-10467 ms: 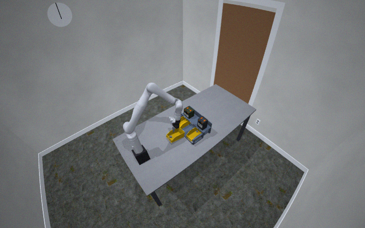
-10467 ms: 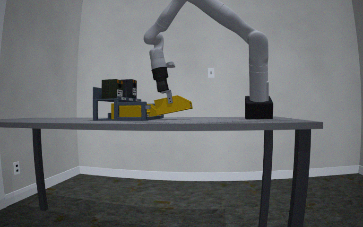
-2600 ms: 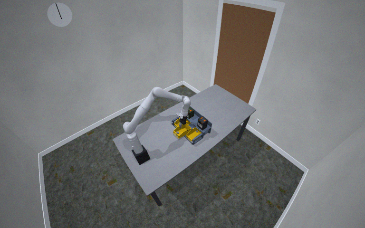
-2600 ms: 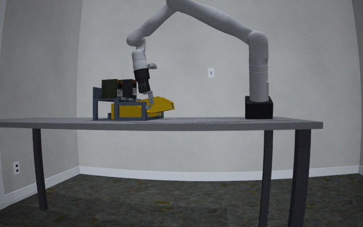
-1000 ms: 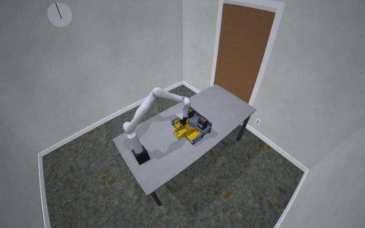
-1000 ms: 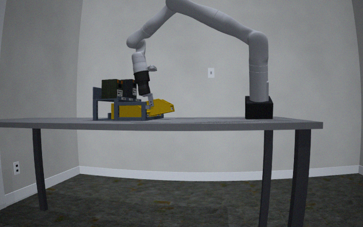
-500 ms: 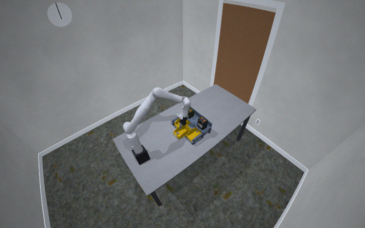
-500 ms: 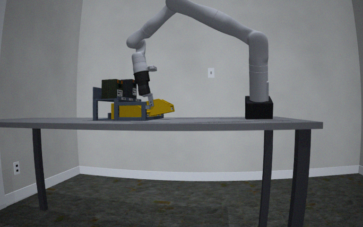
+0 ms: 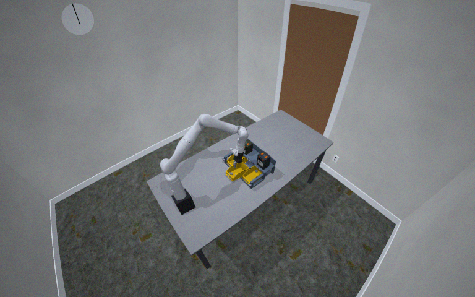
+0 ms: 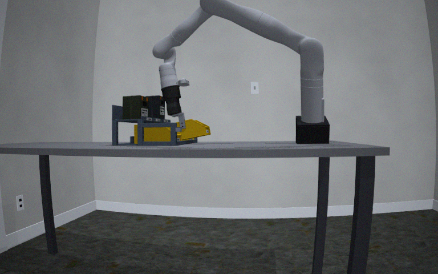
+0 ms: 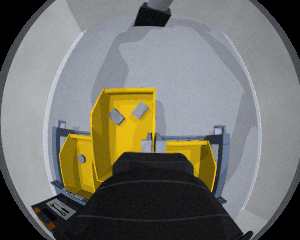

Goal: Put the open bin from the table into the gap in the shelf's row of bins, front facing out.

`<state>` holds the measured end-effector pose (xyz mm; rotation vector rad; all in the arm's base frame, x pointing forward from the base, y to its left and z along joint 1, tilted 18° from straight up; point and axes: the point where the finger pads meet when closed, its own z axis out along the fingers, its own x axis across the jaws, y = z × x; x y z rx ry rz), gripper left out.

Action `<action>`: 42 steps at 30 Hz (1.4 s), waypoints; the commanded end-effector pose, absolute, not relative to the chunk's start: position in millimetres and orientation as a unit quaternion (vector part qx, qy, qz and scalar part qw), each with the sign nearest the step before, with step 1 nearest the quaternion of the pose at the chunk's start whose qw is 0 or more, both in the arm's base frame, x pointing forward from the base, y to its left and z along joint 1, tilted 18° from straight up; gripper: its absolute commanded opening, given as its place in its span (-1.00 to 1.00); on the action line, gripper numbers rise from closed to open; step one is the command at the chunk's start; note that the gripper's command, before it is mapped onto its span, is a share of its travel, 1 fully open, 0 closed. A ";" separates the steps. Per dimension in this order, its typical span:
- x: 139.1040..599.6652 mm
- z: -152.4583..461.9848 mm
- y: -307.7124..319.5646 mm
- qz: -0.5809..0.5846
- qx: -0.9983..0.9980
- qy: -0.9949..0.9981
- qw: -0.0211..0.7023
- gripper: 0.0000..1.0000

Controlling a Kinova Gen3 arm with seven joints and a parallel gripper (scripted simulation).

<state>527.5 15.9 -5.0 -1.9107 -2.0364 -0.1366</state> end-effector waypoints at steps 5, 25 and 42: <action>528.5 -3.4 14.9 -0.049 -0.674 -0.717 0.171 -1.00; 529.2 -3.5 15.0 -0.050 -0.674 -0.717 0.170 -1.00; 535.7 -4.4 15.5 -0.055 -0.675 -0.717 0.165 -1.00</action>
